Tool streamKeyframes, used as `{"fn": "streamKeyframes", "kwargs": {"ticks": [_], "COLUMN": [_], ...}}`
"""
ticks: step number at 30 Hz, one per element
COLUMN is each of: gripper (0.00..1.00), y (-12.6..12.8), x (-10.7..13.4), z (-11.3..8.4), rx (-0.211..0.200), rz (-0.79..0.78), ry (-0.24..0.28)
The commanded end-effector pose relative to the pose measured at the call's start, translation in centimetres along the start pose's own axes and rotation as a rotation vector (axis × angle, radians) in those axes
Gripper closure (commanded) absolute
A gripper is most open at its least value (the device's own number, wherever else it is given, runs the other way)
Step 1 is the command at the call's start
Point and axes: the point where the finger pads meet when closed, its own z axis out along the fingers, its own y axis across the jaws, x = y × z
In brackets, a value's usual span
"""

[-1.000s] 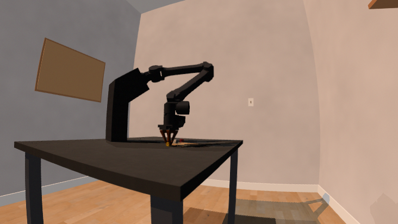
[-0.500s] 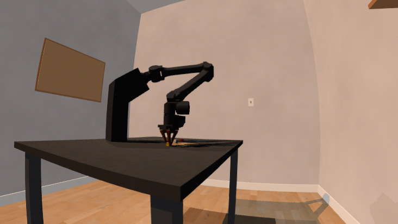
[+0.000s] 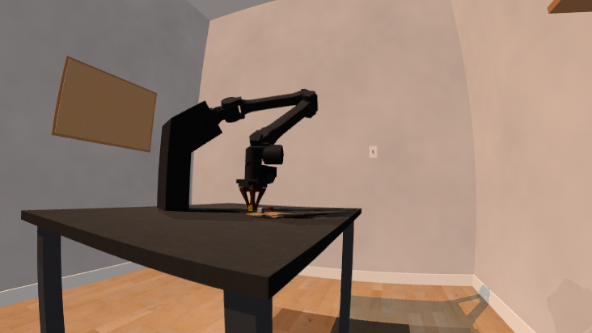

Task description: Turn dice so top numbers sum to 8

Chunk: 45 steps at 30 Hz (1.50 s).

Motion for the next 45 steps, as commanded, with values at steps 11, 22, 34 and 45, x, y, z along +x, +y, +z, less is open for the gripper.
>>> {"fn": "streamKeyframes", "kwargs": {"ticks": [11,22,34,45], "gripper": [0.85,0.85,0.85,0.85], "y": [0.0,0.3,-0.2,-0.4], "x": [1.0,0.1,-1.8,-4.9], "z": [-8.5,-7.4,-7.7,-7.8], "rx": [0.018,-0.003,0.002,0.000], "rz": [0.013,-0.018,0.202,0.593], "ry": [0.011,0.004,0.009,0.014]}}
